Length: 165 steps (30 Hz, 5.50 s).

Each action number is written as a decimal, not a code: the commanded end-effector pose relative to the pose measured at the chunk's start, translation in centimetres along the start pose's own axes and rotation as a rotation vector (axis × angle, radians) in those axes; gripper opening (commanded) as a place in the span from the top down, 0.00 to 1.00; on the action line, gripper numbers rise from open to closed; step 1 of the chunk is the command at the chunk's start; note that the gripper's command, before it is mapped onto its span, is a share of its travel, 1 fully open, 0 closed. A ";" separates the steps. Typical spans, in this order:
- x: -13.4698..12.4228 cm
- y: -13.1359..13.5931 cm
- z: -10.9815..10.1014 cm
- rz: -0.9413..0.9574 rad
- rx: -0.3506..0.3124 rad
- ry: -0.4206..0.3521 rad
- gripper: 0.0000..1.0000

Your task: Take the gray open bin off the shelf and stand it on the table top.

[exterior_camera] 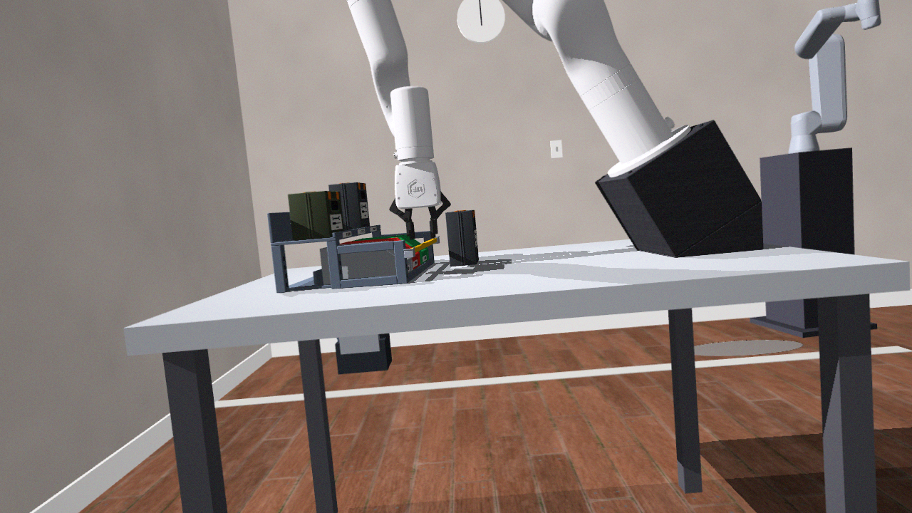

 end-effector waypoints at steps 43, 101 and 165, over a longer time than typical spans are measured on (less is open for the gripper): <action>0.0 -0.1 1.9 0.000 0.001 0.000 0.53; 0.0 -0.1 1.9 0.000 0.001 0.000 1.00; 0.0 -0.1 -6.1 0.000 0.001 0.000 1.00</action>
Point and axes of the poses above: the point where the finger pads meet when closed, its own z axis out along the fingers, its own y axis across the jaws, x = y × z, the point moved 7 cm from there along -z, back along the fingers, and after that the axes turned 14 degrees about z, right-handed, at the moved point
